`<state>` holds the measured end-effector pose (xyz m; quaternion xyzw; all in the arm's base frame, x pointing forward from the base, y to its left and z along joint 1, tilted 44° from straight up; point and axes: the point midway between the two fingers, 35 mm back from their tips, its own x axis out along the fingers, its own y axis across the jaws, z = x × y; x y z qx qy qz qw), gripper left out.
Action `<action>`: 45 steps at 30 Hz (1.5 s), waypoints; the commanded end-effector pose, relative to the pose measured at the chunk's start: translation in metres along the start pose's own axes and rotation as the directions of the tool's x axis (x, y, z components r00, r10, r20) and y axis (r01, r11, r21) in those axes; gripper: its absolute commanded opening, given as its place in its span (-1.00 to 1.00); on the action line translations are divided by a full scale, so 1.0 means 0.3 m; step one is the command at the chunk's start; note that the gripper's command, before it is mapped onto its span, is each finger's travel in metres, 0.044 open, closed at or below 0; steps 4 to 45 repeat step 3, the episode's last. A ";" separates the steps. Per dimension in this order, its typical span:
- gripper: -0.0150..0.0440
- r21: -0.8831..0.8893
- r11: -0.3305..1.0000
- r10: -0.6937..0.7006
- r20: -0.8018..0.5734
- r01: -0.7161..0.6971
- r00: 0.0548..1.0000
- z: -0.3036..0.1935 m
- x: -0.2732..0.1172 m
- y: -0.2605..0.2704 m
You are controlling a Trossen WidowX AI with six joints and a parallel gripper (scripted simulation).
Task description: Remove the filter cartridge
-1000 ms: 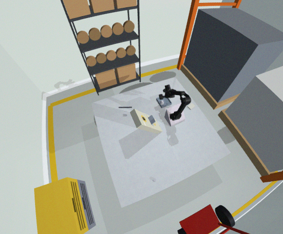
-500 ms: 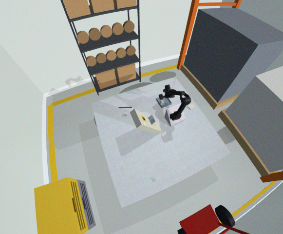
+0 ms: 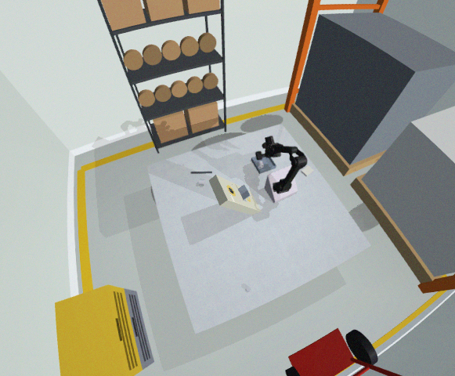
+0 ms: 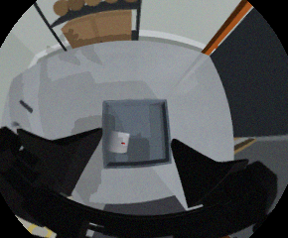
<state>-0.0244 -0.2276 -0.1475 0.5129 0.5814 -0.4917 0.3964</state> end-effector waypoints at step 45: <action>1.00 -0.001 1.000 0.000 0.003 0.000 1.000 0.002 0.000 -0.001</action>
